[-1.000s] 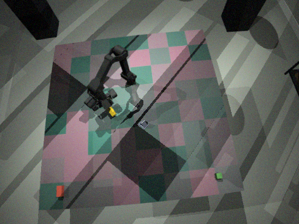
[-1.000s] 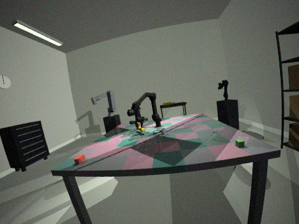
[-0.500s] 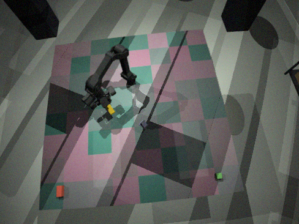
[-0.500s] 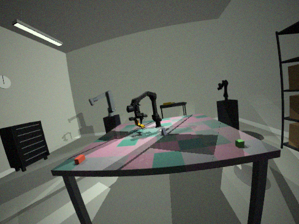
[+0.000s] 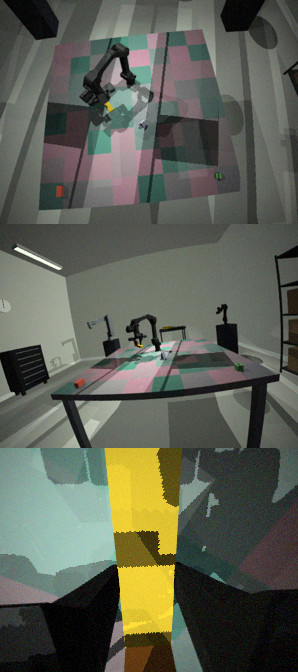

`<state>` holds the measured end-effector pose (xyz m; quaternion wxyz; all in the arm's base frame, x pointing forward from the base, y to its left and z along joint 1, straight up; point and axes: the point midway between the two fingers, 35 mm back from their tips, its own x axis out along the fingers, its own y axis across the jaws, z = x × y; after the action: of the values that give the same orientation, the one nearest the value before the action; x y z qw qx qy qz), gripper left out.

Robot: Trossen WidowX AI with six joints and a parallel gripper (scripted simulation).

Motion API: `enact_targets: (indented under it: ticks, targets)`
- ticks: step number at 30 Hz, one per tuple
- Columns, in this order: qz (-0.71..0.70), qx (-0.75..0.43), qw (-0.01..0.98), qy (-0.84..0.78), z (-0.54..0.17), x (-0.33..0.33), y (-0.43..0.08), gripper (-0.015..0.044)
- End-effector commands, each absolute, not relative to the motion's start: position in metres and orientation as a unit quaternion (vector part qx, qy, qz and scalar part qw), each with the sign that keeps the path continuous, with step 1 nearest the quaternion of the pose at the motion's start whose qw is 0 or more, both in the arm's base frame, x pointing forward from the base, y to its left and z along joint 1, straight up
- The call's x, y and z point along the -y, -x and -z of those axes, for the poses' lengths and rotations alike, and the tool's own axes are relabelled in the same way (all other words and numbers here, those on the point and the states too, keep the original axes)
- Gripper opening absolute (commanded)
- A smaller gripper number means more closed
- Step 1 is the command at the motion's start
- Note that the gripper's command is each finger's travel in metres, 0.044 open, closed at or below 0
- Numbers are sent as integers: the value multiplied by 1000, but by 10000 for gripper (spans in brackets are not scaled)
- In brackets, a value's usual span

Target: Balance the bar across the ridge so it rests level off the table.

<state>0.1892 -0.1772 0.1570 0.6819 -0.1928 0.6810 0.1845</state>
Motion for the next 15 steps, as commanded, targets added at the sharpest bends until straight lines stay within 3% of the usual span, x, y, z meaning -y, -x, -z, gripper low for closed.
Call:
enact_targets:
  ticks: [1,15]
  targets:
    - [-185,-676,685,198,-163,176,-194,0]
    - [-195,-672,683,209,-168,158,-232,0]
